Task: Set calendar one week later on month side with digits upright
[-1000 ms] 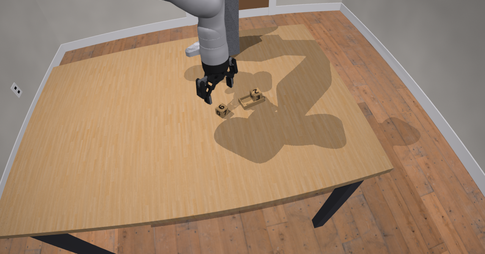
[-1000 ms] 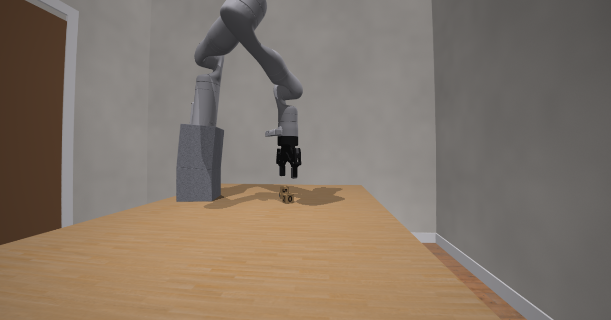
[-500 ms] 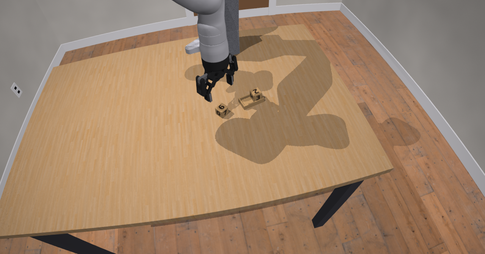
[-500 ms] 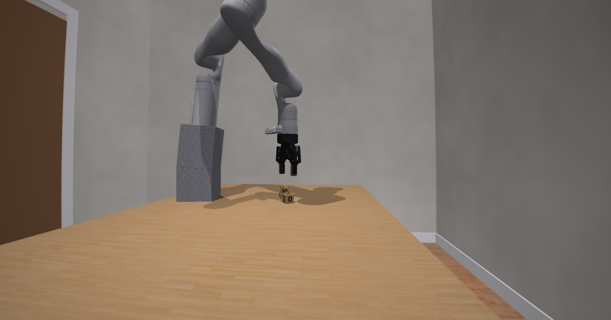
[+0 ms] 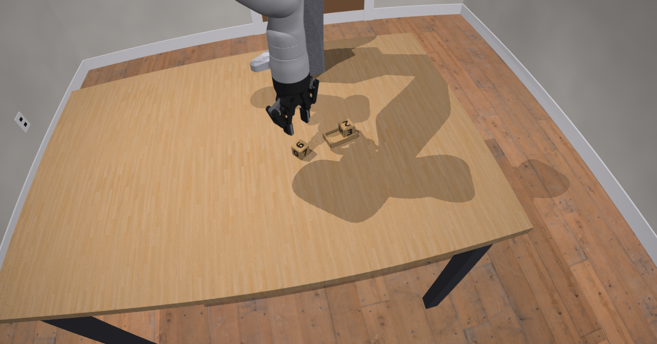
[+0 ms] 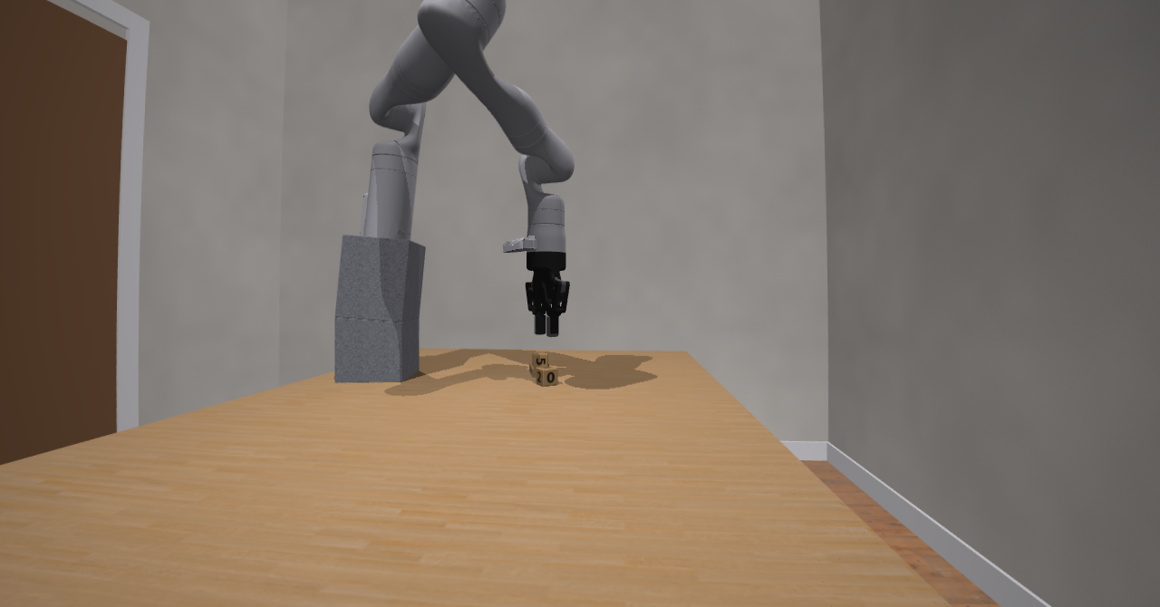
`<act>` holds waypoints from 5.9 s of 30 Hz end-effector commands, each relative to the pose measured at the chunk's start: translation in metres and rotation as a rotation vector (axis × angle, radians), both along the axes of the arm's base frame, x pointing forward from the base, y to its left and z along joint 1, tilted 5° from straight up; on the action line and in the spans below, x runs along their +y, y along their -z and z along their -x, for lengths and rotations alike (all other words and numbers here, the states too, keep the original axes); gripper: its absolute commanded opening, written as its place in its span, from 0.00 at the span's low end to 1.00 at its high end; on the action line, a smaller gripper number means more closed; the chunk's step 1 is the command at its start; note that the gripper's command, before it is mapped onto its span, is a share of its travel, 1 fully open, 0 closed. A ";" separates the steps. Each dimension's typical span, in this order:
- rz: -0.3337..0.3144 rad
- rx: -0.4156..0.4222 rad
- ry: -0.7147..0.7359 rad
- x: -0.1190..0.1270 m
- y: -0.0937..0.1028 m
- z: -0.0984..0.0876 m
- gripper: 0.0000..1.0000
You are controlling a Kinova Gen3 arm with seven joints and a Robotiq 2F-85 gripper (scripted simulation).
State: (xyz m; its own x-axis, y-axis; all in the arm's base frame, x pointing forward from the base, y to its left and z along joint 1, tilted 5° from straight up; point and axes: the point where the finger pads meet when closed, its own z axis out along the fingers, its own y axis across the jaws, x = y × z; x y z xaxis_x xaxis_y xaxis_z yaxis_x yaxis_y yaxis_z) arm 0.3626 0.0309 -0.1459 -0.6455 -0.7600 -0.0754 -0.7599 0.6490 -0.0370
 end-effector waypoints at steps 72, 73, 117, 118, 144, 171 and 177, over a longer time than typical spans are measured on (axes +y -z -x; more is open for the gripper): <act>0.000 -0.001 0.000 0.001 0.045 -0.004 0.48; 0.000 -0.001 0.000 0.001 0.046 -0.004 0.48; 0.000 -0.001 0.000 0.002 0.051 -0.005 0.48; 0.000 -0.001 0.000 0.002 0.051 -0.005 0.48; 0.000 -0.001 0.000 0.002 0.051 -0.005 0.48; 0.000 -0.001 0.000 0.002 0.051 -0.005 0.48; 0.000 -0.001 0.000 0.002 0.051 -0.005 0.48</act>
State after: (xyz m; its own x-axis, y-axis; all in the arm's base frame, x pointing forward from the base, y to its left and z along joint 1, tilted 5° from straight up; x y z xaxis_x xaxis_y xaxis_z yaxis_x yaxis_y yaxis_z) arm 0.3675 0.0326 -0.1972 -0.6458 -0.7598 -0.0757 -0.7596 0.6493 -0.0369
